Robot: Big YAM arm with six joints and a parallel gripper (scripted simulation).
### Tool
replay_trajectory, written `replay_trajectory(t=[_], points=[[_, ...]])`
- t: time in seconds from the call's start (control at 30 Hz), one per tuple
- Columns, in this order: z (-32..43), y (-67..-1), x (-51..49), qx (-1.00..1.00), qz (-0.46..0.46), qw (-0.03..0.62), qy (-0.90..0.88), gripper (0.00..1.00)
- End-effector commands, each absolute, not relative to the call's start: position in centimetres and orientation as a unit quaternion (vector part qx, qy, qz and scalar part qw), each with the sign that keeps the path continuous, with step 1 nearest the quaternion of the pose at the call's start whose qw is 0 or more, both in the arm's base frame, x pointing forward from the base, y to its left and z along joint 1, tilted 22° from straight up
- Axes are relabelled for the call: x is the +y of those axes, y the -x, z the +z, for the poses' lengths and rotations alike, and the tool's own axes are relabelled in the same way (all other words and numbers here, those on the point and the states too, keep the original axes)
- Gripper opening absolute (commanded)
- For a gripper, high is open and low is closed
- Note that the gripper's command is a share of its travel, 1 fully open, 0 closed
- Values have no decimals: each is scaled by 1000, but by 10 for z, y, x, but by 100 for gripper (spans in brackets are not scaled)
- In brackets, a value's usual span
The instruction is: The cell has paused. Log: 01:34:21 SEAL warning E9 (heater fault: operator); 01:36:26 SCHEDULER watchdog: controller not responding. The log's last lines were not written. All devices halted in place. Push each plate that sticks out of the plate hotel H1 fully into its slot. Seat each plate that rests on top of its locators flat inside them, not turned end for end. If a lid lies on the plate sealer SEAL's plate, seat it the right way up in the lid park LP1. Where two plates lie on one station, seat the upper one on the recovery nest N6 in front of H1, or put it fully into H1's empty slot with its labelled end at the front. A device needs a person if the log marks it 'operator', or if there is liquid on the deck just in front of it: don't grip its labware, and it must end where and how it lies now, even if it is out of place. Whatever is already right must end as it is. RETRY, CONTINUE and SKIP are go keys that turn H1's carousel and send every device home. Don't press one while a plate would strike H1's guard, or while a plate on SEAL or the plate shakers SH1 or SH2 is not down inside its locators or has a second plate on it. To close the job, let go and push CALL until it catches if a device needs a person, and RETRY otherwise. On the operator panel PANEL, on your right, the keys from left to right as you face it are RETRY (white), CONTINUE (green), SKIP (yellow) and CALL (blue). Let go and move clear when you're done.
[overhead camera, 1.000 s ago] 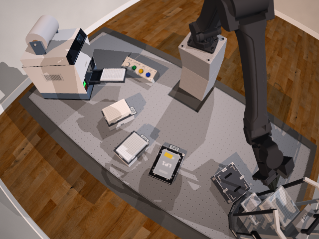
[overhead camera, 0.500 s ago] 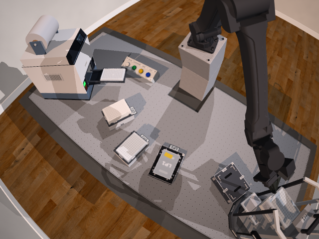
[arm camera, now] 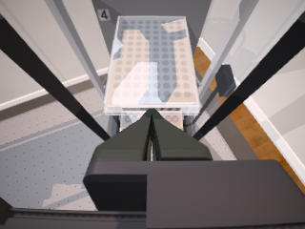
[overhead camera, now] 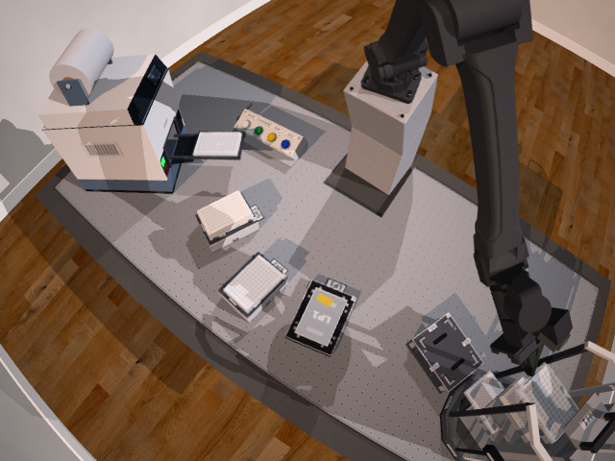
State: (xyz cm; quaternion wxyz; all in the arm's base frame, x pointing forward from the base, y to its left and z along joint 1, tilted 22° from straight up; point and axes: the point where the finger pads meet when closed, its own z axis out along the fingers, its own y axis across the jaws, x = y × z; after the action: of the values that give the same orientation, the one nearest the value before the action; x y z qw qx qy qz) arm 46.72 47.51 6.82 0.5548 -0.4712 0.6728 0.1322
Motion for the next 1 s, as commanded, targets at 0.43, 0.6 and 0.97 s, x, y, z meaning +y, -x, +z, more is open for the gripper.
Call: replay_trajectory(t=[0.43,0.6,0.97], points=[[78,-474,497,668,139,561,469,0],[77,-475,499,669,139,560,469,0],[75,-475,505,668,141,558,472,0]])
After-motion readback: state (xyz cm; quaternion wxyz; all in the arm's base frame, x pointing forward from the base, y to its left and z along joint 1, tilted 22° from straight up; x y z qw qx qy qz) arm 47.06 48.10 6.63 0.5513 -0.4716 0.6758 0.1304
